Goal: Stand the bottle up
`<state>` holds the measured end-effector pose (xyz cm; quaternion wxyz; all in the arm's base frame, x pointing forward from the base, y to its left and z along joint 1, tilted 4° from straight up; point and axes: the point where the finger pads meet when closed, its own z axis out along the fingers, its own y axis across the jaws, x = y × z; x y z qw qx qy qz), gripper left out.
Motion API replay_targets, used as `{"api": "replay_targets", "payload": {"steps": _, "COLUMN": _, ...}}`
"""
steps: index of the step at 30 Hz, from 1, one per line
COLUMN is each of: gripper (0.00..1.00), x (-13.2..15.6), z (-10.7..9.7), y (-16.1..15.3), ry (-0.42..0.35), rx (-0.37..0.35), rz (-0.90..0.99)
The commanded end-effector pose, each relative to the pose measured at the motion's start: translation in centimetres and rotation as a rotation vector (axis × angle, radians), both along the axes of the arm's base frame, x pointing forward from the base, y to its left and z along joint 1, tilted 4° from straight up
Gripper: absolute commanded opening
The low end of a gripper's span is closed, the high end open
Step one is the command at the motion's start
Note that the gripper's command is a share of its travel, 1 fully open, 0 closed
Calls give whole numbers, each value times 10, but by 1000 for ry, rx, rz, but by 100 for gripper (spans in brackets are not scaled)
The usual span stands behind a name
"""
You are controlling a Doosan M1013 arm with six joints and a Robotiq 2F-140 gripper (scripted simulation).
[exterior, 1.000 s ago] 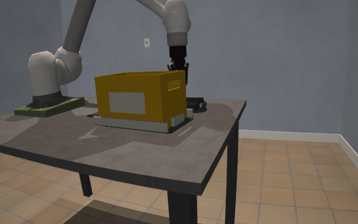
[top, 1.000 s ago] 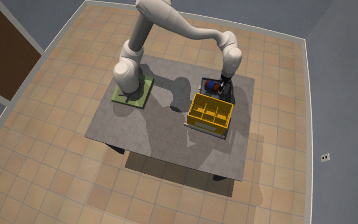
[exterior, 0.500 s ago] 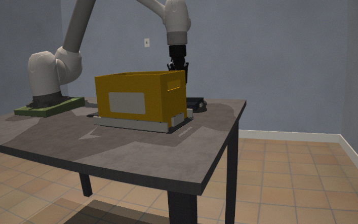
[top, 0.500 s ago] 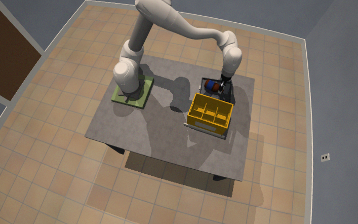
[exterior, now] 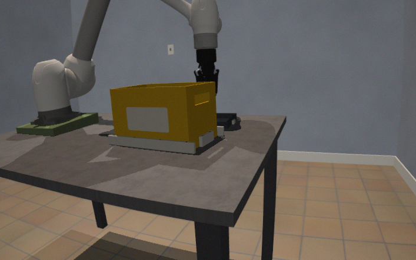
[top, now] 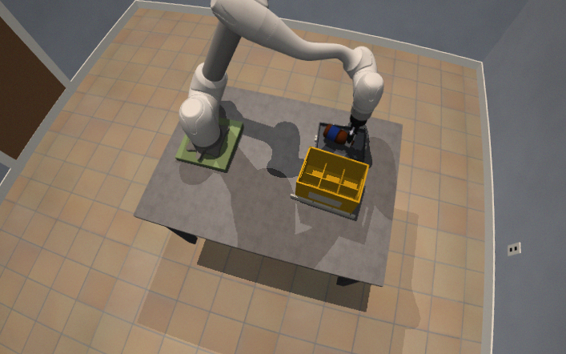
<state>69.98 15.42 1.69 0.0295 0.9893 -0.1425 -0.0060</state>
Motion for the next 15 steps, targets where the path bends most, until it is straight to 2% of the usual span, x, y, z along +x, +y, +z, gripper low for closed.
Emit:
{"api": "replay_targets", "payload": {"steps": 1, "gripper": 10, "x": 1, "z": 6, "y": 0, "ry": -2, "rx": -2, "rz": 0}}
{"api": "replay_targets", "payload": {"steps": 15, "gripper": 10, "x": 1, "z": 25, "y": 1, "ry": -2, "rx": -2, "rz": 0}}
